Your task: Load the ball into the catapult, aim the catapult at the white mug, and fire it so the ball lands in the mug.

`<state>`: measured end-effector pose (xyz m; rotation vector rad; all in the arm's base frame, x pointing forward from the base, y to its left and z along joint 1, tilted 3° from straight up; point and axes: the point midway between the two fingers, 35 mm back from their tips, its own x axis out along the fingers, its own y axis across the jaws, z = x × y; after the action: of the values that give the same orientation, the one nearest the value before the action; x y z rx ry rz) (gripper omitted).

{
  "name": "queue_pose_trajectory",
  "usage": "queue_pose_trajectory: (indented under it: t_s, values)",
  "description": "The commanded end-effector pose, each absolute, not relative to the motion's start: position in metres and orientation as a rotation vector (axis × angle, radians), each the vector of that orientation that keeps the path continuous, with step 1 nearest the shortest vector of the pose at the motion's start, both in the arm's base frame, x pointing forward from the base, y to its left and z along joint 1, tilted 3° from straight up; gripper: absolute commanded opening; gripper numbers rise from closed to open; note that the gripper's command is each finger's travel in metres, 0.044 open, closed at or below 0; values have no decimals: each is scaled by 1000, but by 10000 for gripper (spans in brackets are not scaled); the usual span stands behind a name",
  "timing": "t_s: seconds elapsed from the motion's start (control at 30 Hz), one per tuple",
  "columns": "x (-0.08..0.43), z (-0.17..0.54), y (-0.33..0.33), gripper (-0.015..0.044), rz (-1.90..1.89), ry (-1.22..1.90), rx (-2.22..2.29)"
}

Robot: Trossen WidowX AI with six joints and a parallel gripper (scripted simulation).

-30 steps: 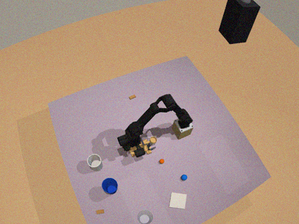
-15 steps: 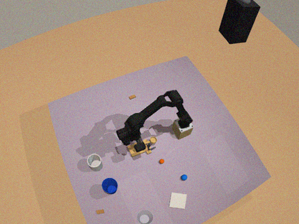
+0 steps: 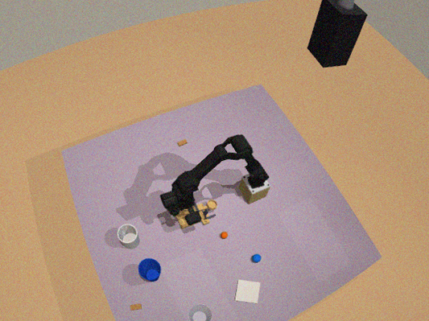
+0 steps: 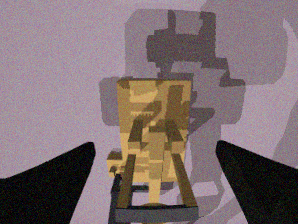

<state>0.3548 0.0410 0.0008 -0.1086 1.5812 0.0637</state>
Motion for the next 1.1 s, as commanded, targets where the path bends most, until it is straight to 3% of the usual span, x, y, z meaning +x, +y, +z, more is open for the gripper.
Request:
queue_pose_trajectory:
  t_s: [0.0, 1.07]
  values:
    - [354, -6, 40, 440, 61, 1585, -110]
    - [352, -52, 39, 440, 61, 1585, -110]
